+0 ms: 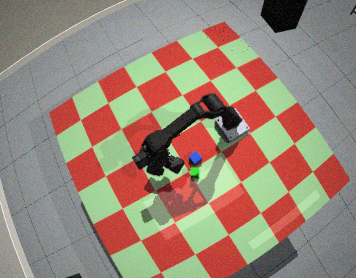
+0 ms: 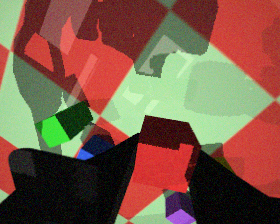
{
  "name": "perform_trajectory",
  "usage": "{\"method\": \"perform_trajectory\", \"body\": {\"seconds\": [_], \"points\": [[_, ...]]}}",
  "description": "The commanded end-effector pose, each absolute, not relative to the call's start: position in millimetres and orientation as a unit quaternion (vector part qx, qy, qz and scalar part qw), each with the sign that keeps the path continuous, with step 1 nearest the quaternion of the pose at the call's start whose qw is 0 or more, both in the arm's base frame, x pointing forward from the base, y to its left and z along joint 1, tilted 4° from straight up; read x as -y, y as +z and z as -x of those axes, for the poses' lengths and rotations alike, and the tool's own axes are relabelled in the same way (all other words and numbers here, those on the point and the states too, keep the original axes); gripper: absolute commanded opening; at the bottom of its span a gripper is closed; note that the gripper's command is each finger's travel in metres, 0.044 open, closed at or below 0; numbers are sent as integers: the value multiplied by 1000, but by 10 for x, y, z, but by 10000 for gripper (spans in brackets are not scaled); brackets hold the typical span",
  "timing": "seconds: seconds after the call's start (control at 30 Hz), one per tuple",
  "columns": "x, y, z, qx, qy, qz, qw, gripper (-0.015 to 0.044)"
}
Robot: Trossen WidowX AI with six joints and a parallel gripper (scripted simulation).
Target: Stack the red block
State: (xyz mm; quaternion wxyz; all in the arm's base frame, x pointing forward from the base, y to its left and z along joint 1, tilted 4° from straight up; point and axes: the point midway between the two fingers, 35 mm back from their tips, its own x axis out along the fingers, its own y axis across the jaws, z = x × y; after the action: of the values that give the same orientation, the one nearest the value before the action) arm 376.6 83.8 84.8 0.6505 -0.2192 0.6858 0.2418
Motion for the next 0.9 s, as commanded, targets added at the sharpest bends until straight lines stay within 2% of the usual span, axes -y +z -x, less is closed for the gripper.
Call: {"method": "perform_trajectory", "body": {"seconds": [0.0, 0.43, 0.87], "points": [[-834, 1031, -3791, -679, 242, 223, 656, 0], [-868, 1041, -3745, -679, 242, 223, 656, 0], [-1403, 1094, -3118, -680, 244, 221, 655, 0]]}}
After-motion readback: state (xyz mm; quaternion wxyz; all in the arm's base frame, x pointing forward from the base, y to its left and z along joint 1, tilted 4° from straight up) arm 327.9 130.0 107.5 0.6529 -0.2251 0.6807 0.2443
